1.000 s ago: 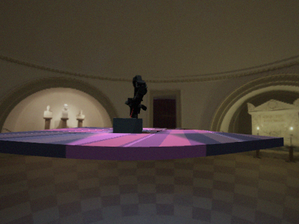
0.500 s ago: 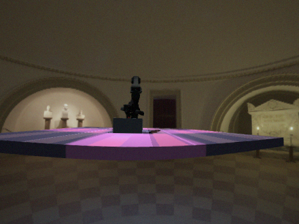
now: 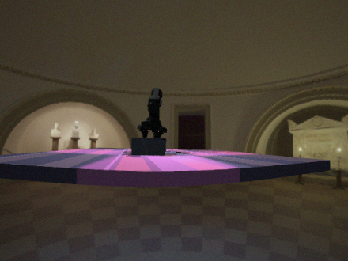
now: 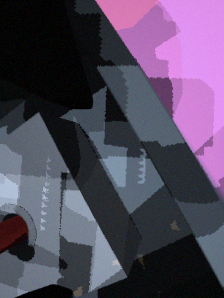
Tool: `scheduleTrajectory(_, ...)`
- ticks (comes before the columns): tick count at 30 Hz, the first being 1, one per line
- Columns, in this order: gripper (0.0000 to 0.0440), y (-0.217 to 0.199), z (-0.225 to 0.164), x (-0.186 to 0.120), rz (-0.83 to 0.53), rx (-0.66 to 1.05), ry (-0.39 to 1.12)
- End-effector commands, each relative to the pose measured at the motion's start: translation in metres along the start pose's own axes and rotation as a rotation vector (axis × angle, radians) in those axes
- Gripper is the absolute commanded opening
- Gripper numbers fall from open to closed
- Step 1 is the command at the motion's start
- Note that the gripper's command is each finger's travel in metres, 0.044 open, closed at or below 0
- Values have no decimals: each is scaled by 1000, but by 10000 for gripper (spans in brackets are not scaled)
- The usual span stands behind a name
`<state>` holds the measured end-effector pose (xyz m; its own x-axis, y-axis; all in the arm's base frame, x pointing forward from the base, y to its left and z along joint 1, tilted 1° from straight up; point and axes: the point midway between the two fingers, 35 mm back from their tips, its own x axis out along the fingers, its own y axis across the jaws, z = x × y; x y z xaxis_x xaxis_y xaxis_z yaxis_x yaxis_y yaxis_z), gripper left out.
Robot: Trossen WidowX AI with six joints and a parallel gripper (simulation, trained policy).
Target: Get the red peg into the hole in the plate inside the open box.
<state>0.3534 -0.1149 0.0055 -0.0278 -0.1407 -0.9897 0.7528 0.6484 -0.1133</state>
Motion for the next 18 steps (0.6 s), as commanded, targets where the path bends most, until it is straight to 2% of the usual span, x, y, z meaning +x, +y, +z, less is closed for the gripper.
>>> scheduleTrajectory(1, 440, 16, 14, -4, 58, -3, -5)
scheduleTrajectory(9, 440, 46, 41, -25, 170, -13, -40)
scheduleTrajectory(18, 440, 48, 43, -26, 177, -14, -44)
